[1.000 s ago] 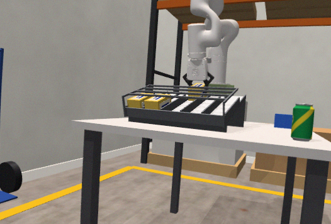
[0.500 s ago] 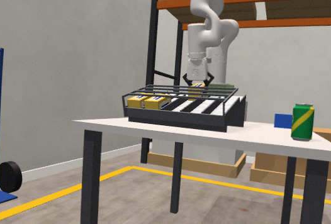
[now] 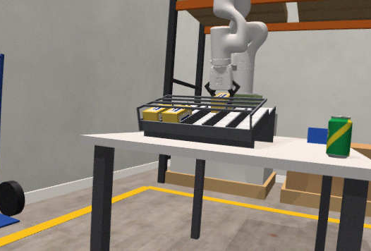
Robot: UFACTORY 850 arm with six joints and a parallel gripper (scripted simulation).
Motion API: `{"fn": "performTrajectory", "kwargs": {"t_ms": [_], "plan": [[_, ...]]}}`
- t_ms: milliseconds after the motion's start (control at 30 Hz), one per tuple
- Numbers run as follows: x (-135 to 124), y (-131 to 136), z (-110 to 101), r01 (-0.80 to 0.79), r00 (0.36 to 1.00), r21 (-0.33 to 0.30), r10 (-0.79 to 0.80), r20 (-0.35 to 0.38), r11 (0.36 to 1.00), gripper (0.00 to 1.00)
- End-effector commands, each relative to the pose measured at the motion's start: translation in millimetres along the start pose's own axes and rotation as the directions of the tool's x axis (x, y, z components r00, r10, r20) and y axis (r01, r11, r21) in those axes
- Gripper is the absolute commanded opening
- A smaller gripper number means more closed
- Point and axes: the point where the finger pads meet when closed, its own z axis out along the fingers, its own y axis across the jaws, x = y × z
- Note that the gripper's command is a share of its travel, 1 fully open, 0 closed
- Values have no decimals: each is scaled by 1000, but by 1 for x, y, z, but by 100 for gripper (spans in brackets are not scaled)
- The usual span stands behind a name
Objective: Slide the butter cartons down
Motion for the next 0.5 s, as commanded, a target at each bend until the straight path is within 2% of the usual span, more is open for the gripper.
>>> {"fn": "performTrajectory", "kwargs": {"t_ms": [0, 467], "plan": [[-1, 0, -1, 0, 1000, 0, 0, 1, 1000, 84], [-1, 0, -1, 0, 1000, 0, 0, 1, 1000, 86]]}}
